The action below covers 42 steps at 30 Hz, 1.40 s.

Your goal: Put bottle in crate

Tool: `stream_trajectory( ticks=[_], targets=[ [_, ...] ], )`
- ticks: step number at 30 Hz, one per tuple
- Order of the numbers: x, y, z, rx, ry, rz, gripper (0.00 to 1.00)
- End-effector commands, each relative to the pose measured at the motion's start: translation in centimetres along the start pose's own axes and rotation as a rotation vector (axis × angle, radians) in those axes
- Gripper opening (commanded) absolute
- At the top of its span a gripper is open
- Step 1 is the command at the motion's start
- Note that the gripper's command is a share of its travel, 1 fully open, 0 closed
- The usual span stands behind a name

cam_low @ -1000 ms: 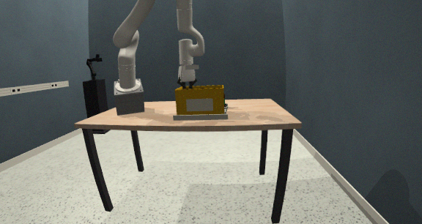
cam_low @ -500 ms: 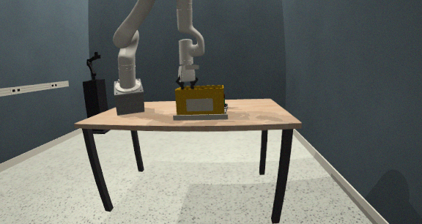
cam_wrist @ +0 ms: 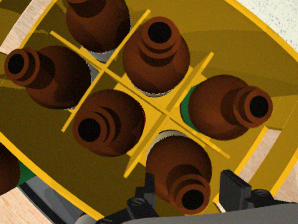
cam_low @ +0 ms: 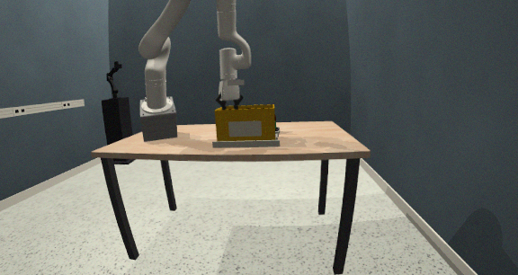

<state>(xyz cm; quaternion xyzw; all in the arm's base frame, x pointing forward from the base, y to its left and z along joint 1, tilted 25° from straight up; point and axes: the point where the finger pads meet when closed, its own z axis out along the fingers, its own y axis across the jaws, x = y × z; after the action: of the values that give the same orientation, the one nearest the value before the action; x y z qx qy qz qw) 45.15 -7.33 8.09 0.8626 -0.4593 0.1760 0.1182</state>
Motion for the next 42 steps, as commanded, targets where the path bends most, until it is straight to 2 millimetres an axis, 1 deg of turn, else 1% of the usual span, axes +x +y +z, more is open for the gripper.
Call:
stream_trajectory(
  ticks=[1, 20, 30, 42],
  targets=[
    [0.0, -0.1, 0.0, 0.001, 0.001, 0.0, 0.65],
    [0.0, -0.1, -0.1, 0.001, 0.001, 0.0, 0.65],
    [0.0, -0.1, -0.5, 0.001, 0.001, 0.0, 0.65],
    [0.0, -0.1, -2.7, 0.001, 0.001, 0.0, 0.65]
  ],
)
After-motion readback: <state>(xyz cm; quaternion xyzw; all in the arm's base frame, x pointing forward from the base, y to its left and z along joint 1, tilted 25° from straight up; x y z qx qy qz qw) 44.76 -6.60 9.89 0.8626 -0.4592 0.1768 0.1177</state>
